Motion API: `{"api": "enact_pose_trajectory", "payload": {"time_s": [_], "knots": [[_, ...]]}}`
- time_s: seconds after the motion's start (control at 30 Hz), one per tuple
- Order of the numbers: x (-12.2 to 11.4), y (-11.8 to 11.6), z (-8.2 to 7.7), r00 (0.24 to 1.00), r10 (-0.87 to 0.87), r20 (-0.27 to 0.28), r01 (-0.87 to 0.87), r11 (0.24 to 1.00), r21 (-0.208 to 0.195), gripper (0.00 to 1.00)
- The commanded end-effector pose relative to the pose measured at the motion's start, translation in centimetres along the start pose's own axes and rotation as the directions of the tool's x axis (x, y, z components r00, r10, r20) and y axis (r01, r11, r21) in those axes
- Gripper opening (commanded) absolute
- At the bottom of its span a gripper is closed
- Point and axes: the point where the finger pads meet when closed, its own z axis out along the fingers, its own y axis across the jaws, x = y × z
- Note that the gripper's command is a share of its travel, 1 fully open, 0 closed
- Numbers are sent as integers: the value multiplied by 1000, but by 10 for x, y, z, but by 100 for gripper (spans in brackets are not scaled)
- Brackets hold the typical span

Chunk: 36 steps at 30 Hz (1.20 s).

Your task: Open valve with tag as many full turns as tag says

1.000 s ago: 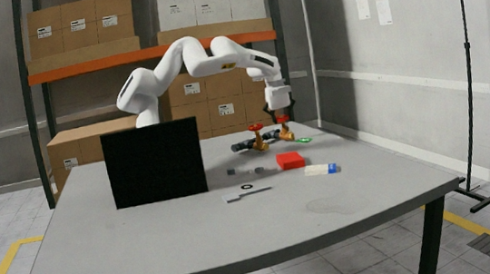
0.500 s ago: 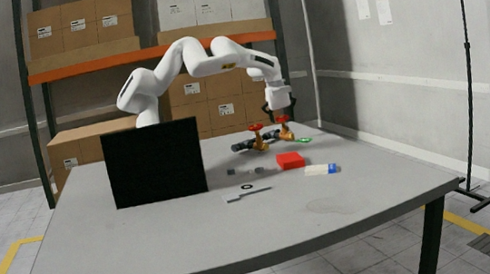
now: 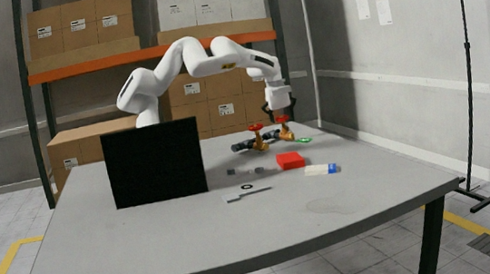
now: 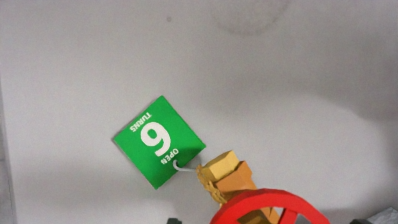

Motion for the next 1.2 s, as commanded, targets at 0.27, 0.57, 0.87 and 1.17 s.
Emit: {"api": "enact_pose_trajectory", "payload": {"time_s": [0.27, 0.57, 0.87, 1.17], "knots": [[0, -1, -2, 994, 110, 1, -110, 994, 4, 100], [0, -1, -2, 922, 388, 3, -388, 922, 4, 100], [0, -1, -2, 575, 818, 4, -818, 575, -2, 100], [0, -1, -2, 134, 991, 1, -991, 134, -9, 100]]}}
